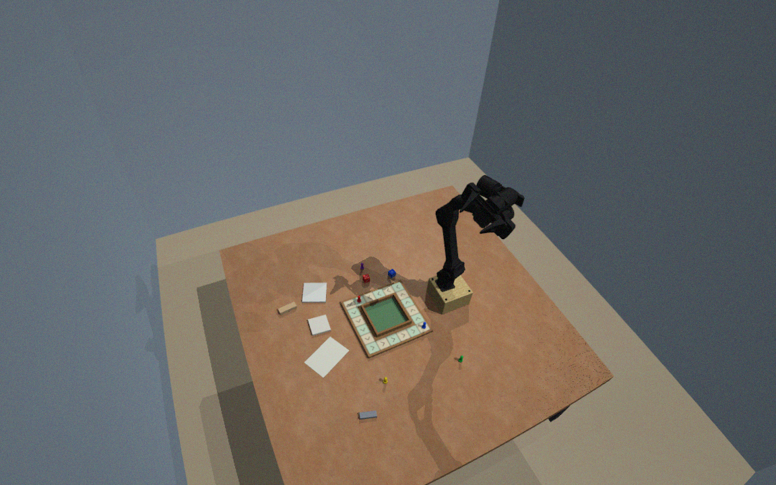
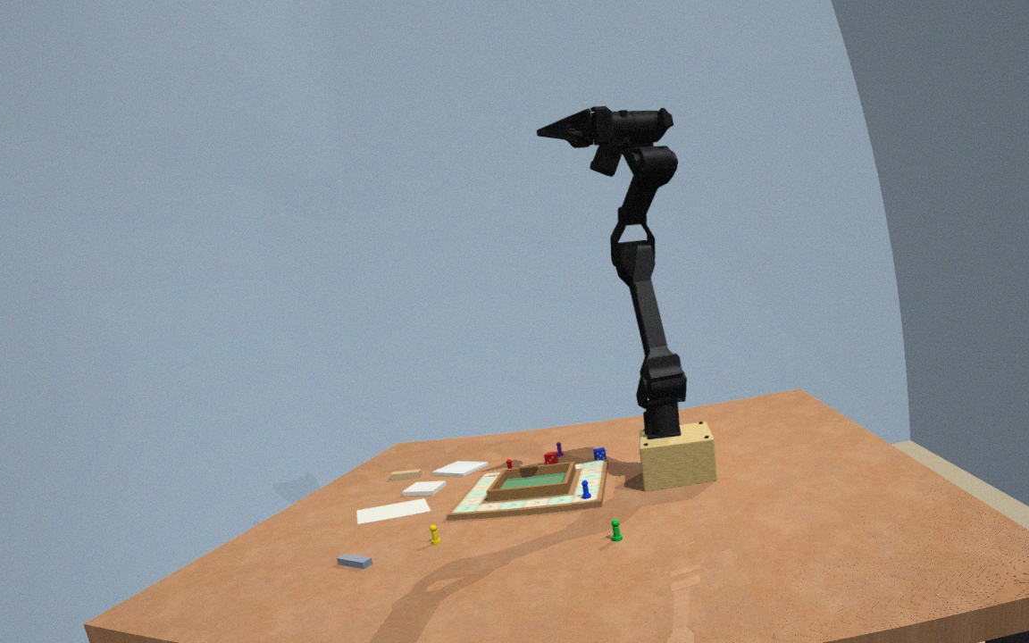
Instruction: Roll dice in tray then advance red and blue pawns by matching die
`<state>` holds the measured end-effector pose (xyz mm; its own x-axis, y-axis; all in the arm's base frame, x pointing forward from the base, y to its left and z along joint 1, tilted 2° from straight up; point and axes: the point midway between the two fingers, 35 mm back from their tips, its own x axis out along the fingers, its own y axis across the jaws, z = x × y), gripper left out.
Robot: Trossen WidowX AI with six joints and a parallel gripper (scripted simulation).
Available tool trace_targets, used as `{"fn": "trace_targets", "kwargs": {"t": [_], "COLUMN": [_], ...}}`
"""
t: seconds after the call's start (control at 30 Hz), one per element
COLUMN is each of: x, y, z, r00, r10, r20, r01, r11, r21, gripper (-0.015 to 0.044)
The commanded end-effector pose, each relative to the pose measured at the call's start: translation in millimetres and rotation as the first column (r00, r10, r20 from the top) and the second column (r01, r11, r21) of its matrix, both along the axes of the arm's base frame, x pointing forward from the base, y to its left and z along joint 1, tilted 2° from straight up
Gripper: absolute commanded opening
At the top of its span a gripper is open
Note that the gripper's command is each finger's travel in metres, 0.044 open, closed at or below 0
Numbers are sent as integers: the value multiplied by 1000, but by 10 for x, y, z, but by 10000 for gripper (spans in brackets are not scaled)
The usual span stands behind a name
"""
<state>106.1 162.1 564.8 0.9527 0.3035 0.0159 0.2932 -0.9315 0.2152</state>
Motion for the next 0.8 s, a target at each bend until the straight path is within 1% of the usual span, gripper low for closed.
{"fn": "trace_targets", "kwargs": {"t": [0.0,0.03,0.13,0.2,0.3,0.4,0.5,0.63,0.7,0.77], "x": [5,22,125,210,362,542,755,1092,1215,1289], "y": [5,21,118,194,314,434,546,669,615,611], "z": [3,10,46,62,66,44,-7,-124,-100,-115], "r00": [1000,999,984,964,925,883,846,812,797,792], "r10": [-6,-23,-106,-150,-190,-200,-185,-134,-130,-121], "r20": [7,27,141,220,330,424,500,567,590,598], "r01": [6,24,133,213,330,433,515,581,604,610], "r11": [1000,999,972,930,831,696,529,273,196,146], "r21": [-9,-37,-194,-300,-447,-573,-675,-767,-772,-779], "gripper": [374,347,275,275,275,275,275,275,275,275]}}
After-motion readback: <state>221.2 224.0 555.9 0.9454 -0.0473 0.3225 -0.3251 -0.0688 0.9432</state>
